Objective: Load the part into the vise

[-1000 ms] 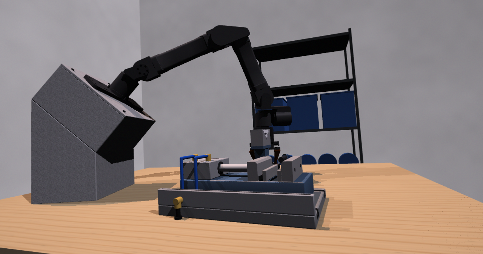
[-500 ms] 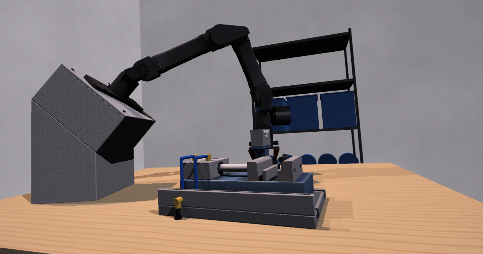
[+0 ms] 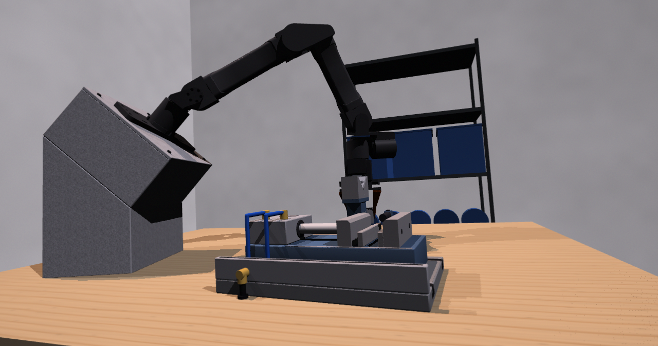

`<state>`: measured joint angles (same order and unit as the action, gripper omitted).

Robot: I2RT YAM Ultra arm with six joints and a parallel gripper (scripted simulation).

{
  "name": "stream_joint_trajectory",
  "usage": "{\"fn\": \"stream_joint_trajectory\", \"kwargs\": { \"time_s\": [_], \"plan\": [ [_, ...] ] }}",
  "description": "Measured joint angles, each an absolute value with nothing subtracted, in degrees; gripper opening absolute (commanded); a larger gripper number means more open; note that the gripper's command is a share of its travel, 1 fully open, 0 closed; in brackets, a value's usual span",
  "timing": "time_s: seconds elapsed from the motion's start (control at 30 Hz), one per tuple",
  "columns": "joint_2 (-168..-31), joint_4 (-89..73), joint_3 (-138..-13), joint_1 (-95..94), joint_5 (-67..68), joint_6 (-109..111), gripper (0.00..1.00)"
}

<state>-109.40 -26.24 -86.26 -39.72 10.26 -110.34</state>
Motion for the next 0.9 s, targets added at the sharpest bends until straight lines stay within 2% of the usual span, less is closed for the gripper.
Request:
{"fn": "stream_joint_trajectory", "kwargs": {
  "time_s": [0.9],
  "plan": [
    [-94.8, -39.59, -85.21, -43.0, 12.16, -112.68, 0.0]
  ]
}}
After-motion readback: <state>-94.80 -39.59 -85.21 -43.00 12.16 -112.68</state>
